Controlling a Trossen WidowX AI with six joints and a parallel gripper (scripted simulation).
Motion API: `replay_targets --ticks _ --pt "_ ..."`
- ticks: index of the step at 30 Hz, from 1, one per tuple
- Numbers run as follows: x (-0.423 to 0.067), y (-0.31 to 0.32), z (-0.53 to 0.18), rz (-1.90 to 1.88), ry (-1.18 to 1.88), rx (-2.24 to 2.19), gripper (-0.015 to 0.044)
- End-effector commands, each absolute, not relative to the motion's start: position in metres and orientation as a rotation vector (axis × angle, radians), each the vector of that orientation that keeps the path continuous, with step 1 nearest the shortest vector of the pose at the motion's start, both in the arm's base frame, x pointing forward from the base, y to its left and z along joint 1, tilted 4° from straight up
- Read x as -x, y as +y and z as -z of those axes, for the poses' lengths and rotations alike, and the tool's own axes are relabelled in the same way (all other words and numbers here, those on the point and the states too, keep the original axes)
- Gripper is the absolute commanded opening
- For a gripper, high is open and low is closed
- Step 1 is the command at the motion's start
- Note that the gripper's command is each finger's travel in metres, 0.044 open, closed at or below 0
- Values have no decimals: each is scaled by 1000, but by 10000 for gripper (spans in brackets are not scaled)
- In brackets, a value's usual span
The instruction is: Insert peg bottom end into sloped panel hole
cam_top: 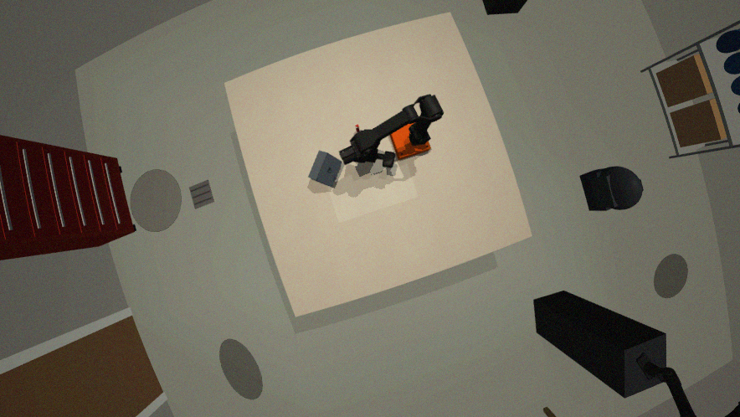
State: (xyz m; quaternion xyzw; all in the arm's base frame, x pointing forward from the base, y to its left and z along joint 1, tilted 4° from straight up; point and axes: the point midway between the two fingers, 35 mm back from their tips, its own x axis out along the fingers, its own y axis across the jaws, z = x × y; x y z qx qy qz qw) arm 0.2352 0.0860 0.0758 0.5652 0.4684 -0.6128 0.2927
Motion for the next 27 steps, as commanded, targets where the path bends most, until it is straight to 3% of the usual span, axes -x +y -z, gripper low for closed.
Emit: replay_targets --ticks 1,27 --pt "-245 70 -76 1701 1145 -1583 440" --pt "-273 -35 -74 2068 472 -1971 440"
